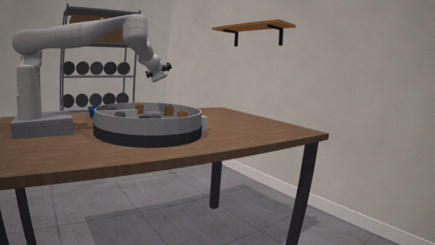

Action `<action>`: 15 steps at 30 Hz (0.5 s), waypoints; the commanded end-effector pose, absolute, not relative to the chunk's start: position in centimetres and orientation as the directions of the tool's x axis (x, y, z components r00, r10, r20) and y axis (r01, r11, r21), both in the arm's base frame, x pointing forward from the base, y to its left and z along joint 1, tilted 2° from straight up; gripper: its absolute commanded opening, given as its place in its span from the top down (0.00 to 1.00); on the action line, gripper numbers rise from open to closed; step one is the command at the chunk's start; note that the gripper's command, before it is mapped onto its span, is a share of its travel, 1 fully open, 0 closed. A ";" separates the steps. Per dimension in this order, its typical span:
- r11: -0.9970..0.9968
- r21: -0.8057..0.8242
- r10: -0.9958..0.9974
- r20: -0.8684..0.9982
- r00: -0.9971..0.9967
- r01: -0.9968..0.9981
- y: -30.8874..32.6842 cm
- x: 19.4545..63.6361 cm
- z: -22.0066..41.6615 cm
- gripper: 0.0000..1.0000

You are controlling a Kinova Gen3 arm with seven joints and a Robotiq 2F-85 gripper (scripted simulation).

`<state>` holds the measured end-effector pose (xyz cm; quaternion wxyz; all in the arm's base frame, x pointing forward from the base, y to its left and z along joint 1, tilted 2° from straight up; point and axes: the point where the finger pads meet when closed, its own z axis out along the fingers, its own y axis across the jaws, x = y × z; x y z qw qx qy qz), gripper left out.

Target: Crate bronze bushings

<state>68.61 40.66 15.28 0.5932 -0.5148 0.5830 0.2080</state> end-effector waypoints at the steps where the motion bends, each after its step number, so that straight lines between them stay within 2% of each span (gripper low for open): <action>1: 0.384 -0.370 -0.353 -0.905 0.236 -0.846 40.7 68.7 15.5 0.00; 7: 0.384 -0.370 -0.353 -0.905 0.236 -0.846 36.7 65.4 17.7 0.00; 15: 0.384 -0.370 -0.353 -0.905 0.236 -0.846 36.7 65.4 17.7 0.00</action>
